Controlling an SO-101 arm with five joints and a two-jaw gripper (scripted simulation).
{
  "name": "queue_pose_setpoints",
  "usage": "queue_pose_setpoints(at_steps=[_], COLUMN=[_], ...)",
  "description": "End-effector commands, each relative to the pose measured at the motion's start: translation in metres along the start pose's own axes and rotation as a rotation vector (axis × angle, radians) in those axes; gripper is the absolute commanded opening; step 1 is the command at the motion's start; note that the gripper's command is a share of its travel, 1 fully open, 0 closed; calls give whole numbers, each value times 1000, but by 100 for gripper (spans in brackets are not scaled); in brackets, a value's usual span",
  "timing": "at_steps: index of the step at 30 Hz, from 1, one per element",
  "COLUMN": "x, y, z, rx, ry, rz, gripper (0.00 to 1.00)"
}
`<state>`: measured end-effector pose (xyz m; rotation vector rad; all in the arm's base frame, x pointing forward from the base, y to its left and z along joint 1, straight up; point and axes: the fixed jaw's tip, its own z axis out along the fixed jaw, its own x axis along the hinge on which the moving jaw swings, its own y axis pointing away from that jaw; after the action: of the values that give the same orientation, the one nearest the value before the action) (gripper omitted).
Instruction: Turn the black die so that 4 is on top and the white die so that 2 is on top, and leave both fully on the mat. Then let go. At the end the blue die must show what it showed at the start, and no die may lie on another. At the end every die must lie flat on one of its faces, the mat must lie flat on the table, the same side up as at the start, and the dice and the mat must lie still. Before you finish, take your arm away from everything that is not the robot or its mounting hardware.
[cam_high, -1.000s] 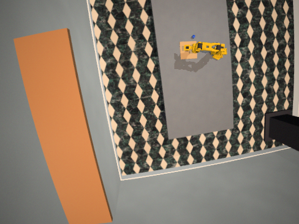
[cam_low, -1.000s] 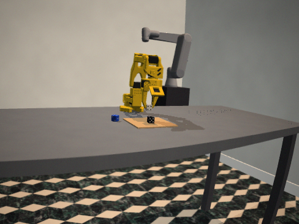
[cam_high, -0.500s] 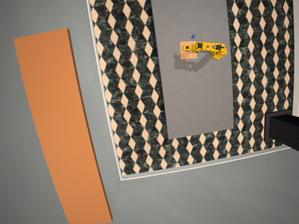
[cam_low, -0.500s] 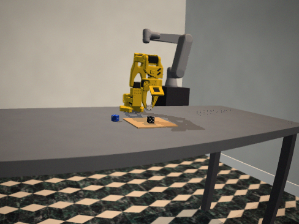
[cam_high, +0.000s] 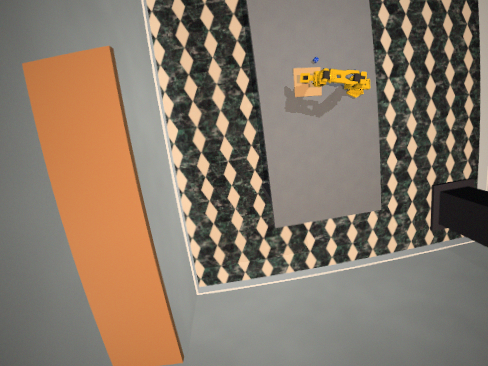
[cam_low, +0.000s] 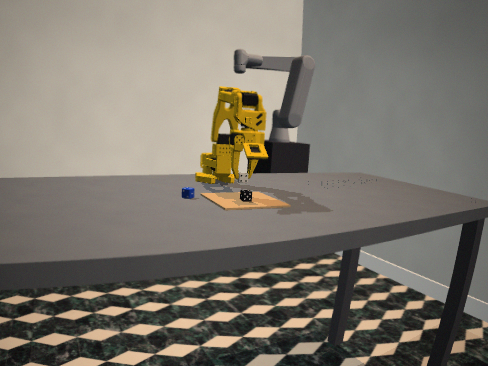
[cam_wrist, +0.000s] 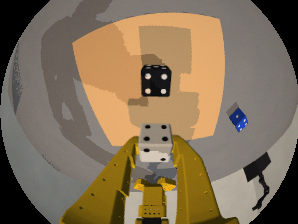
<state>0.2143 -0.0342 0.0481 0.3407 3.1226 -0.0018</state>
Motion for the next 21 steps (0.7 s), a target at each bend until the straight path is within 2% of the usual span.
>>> queue_pose_setpoints(at_steps=[1,21], x=[-5,-6], y=[-2,-2], z=[-9,-2], rx=[-2,-2], ry=[-62,-62], rz=[0,0], gripper=[0,0])
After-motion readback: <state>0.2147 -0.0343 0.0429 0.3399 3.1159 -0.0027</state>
